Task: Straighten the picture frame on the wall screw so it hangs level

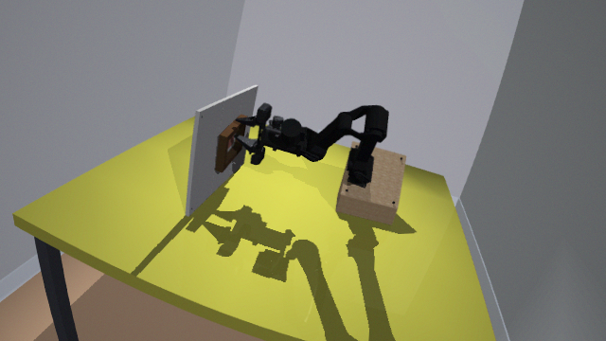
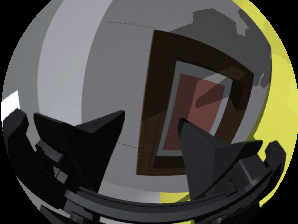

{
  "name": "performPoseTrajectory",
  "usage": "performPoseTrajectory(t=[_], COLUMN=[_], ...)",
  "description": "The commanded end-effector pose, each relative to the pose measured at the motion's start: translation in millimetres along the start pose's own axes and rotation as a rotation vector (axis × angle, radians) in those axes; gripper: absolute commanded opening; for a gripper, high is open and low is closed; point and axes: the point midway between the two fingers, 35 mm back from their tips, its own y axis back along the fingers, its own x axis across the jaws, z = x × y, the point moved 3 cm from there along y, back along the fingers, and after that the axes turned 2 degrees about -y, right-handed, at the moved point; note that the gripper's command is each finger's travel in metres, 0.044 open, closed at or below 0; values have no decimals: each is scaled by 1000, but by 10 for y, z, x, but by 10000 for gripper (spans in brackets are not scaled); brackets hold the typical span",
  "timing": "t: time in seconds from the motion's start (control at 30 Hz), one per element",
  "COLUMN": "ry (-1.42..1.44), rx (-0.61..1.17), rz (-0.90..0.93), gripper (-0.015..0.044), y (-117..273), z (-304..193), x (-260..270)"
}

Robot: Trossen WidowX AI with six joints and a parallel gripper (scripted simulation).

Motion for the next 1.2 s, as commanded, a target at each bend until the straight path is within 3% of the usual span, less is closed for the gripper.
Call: performPoseTrajectory(t=[0.0, 0.53, 0.77, 0.93, 1.0, 1.17], ry=[1, 1, 1, 1, 1, 1], rx=[7, 7, 7, 7, 7, 7], rz=[-1, -1, -1, -1, -1, -1], gripper=[260, 260, 76, 43, 0, 0], y=[-3, -6, -6, -6, -6, -6], z=[-11, -18, -18, -18, -18, -17], x=[2, 2, 2, 2, 2, 2])
